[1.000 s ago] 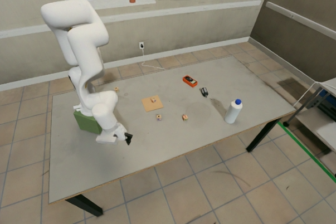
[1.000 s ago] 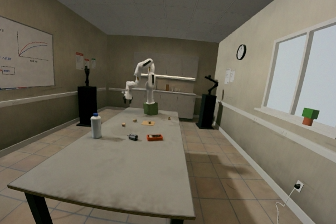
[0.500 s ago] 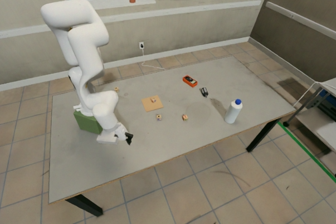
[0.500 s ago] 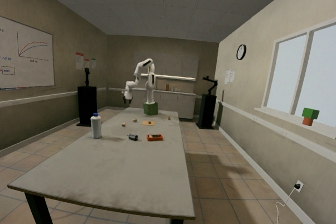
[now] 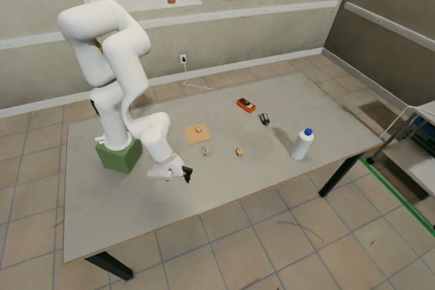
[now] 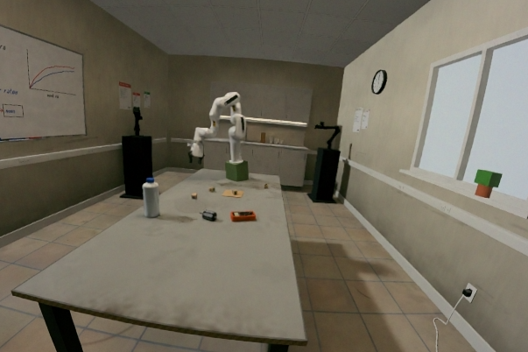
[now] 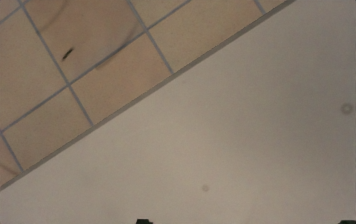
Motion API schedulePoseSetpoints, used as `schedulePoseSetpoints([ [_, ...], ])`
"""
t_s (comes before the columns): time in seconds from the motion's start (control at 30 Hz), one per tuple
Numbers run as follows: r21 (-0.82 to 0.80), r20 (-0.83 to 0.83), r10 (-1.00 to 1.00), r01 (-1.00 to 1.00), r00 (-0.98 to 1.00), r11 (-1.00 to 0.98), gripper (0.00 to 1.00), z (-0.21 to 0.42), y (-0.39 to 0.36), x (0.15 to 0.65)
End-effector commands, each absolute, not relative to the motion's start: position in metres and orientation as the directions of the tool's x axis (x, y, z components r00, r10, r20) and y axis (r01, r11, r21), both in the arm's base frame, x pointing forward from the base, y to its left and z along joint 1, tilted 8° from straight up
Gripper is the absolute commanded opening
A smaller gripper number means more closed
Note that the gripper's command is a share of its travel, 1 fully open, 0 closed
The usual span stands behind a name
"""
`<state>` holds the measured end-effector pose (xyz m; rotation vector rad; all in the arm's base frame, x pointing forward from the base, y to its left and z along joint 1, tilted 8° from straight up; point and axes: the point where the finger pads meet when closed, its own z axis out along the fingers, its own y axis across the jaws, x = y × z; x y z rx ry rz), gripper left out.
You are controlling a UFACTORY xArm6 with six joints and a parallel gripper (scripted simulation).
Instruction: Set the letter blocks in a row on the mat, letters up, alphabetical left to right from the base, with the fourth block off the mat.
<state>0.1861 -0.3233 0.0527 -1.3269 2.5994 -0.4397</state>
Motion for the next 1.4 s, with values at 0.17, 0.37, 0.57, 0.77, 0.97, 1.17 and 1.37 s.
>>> schedulePoseSetpoints([
  [0.17, -0.404, -0.032, -0.8, -0.724, -0.599, 0.559, 1.0, 0.057, -0.328, 0.242],
  [0.37, -0.418, -0.037, -0.796, -0.714, -0.605, 0.562, 1.0, 0.059, -0.324, 0.261],
  [0.57, -0.439, -0.049, -0.788, -0.695, -0.614, 0.569, 1.0, 0.062, -0.315, 0.294],
  [0.77, -0.452, -0.059, -0.781, -0.681, -0.621, 0.576, 1.0, 0.063, -0.305, 0.317],
  [0.97, -0.462, -0.069, -0.775, -0.669, -0.628, 0.582, 1.0, 0.063, -0.294, 0.338],
  [1.17, -0.469, -0.079, -0.77, -0.658, -0.633, 0.589, 1.0, 0.063, -0.283, 0.355],
  [1.37, -0.475, -0.09, -0.764, -0.647, -0.639, 0.597, 1.0, 0.063, -0.269, 0.373],
])
